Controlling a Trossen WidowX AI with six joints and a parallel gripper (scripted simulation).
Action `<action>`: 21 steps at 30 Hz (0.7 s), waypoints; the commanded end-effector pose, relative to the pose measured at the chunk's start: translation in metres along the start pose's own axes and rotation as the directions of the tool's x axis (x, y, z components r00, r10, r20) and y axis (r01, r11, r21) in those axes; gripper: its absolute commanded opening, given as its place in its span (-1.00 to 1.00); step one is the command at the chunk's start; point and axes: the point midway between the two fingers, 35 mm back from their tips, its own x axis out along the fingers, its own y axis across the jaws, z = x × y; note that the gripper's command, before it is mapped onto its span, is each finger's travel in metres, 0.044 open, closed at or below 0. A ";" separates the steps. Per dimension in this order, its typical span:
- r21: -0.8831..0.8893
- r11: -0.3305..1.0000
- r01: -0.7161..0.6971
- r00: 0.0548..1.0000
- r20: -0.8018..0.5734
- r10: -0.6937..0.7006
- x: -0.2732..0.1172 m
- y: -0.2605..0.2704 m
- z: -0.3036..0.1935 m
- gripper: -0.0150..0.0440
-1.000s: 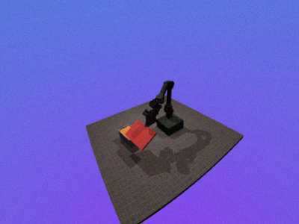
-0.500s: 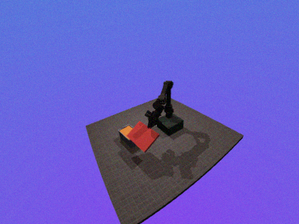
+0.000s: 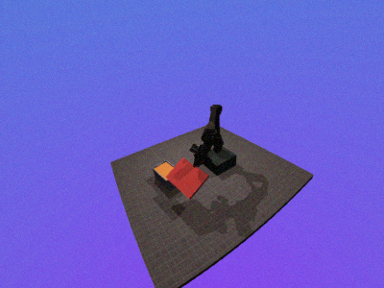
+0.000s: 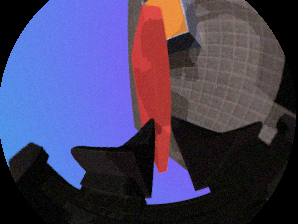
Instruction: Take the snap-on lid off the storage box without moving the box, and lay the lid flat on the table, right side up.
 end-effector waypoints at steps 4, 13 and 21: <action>0.011 1.000 -0.016 1.000 0.003 0.016 -0.002 0.006 -0.015 -0.49; 0.012 1.000 -0.016 1.000 0.002 0.016 -0.003 0.005 -0.033 -0.49; 0.013 1.000 -0.015 1.000 0.001 0.015 -0.004 0.005 -0.049 -0.49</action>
